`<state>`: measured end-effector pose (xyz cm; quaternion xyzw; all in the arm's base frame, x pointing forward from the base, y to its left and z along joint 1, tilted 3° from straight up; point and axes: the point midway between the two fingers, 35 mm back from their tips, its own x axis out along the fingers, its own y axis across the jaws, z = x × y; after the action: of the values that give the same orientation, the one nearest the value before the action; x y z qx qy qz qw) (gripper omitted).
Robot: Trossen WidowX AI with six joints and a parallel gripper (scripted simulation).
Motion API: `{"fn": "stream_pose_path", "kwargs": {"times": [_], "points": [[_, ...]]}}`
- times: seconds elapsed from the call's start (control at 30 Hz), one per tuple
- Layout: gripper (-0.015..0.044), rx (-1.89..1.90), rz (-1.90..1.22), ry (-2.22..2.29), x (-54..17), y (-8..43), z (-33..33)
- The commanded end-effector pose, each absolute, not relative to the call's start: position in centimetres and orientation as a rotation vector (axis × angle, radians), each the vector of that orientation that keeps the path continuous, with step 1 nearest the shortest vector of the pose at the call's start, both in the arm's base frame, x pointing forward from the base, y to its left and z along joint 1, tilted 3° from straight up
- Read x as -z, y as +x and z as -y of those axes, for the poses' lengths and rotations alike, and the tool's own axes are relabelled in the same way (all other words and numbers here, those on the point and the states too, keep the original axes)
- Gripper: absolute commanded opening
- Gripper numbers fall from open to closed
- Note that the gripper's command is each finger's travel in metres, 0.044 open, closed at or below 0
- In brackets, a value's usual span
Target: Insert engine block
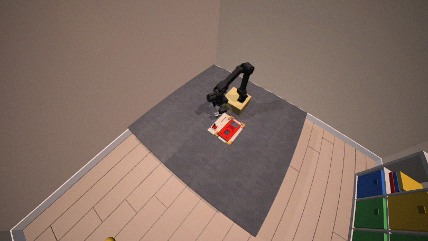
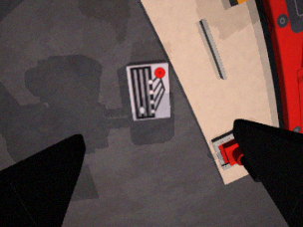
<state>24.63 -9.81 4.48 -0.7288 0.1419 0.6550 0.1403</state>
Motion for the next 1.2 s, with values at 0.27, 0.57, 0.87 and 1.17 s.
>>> {"fn": "stream_pose_path", "kwargs": {"times": [0.27,0.57,0.87,1.17], "points": [[0.0440,-1.921,-0.395,-2.076,-0.4,24.3,9.8],[0.0440,-1.921,-0.395,-2.076,0.5,24.4,9.8],[0.0440,-1.921,-0.395,-2.076,2.0,24.5,9.9],[0.0309,-1.921,-0.395,-2.076,2.3,24.5,9.9]]}}
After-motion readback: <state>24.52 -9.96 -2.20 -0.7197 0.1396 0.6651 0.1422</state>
